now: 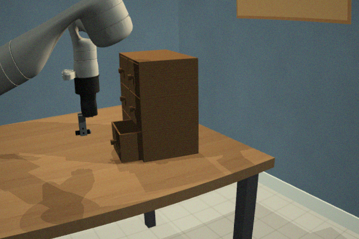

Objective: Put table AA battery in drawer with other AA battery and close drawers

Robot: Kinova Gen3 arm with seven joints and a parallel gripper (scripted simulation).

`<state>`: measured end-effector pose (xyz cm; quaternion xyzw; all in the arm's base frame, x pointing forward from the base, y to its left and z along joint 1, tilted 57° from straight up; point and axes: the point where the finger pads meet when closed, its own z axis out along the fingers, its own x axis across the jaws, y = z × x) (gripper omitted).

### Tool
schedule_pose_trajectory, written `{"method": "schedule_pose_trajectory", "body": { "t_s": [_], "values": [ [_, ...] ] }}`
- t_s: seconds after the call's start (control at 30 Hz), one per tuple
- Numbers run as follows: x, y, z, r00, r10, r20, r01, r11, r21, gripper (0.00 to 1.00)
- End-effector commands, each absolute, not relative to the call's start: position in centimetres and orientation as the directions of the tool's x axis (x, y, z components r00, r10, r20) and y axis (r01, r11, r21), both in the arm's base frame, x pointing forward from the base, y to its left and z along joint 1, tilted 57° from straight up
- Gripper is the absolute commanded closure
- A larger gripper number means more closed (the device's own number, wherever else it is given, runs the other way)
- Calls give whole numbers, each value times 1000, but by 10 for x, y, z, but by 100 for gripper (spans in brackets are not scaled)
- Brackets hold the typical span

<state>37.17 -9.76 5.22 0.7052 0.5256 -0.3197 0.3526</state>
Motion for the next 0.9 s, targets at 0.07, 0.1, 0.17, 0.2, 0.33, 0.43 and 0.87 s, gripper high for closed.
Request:
{"method": "schedule_pose_trajectory", "body": {
  "t_s": [0.07, 0.1, 0.17, 0.2, 0.33, 0.43, 0.87],
  "values": [
    [372, -96, 53, 243, 517, -821, 967, -197, 162, 69],
    [372, -95, 53, 243, 517, -821, 967, -197, 162, 69],
    [373, -93, 55, 243, 517, -821, 967, -197, 162, 69],
    [373, -92, 55, 243, 517, -821, 967, -197, 162, 69],
    [373, -87, 59, 243, 517, -821, 967, -197, 163, 69],
    [374, -83, 62, 243, 517, -821, 967, -197, 162, 69],
    [374, -74, 67, 243, 517, -821, 967, -197, 162, 69]
  ]
}}
